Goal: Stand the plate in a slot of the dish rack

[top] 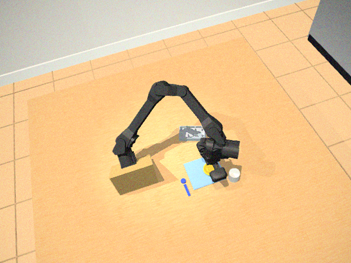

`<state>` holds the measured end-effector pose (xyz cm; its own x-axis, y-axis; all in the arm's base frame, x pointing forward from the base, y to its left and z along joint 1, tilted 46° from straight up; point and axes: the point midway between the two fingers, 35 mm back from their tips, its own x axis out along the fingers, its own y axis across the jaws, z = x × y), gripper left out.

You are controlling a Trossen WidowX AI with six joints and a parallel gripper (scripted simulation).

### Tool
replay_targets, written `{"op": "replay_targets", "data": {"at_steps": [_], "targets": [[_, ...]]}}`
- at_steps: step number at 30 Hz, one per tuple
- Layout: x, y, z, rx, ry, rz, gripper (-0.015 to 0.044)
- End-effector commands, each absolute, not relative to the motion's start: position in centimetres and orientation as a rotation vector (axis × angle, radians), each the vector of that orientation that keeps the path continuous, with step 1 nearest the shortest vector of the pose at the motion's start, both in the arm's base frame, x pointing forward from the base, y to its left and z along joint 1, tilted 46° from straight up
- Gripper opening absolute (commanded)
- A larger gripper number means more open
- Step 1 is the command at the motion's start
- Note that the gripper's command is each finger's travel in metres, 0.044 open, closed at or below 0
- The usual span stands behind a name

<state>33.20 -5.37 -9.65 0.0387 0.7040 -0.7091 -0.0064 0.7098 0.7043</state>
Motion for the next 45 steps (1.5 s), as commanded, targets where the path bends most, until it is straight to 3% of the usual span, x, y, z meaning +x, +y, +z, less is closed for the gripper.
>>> {"op": "replay_targets", "data": {"at_steps": [1,4,6,13,24,35,45], "targets": [[33.0,-4.8,-10.1,0.626,1.446,0.6,0.04],[33.0,-4.7,-10.3,0.626,1.446,0.601,0.04],[33.0,-4.7,-10.3,0.626,1.446,0.601,0.0348],[33.0,-4.7,-10.3,0.626,1.446,0.601,0.0347],[33.0,-4.7,-10.3,0.626,1.446,0.601,0.0274],[33.7,-7.6,-8.0,0.63,1.447,0.583,0.0],[33.9,-11.3,-4.8,0.624,1.449,0.581,0.0]]}}
